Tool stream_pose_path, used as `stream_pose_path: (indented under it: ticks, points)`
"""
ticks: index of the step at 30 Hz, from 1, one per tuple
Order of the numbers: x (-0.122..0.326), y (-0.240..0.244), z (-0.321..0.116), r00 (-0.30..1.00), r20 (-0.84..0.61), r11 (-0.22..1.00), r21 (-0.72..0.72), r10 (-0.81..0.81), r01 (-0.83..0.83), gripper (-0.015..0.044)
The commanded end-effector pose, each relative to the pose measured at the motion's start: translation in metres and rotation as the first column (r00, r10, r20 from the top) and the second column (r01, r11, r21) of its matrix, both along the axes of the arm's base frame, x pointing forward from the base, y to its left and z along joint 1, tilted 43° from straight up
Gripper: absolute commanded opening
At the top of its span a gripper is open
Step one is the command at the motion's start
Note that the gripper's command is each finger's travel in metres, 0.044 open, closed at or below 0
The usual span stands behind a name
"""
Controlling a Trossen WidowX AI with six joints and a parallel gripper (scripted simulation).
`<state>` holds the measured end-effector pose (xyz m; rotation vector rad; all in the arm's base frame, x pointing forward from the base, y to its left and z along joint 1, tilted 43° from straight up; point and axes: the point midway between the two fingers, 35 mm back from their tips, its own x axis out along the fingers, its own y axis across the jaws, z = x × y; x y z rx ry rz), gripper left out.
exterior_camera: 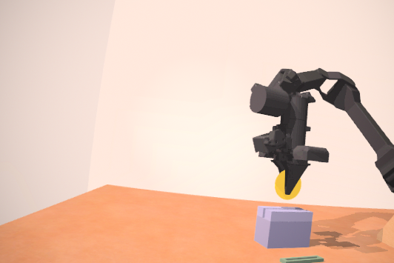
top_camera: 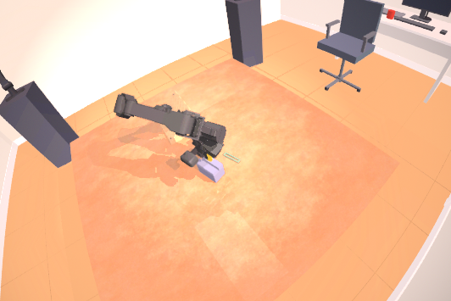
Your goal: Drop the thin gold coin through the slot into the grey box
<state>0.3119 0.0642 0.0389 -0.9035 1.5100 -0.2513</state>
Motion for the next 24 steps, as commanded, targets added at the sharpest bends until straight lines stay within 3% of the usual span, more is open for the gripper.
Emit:
stream_pose_path:
  ticks: [1, 24]
  points:
    - [0.0004, -0.0009, -0.001, 1.0, 0.001, 1.0, 0.0, -0.002, 0.002, 0.0]
    - [0.0001, -0.0075, -0.0072, 1.0, -0.001, 1.0, 0.0, 0.001, -0.001, 0.0]
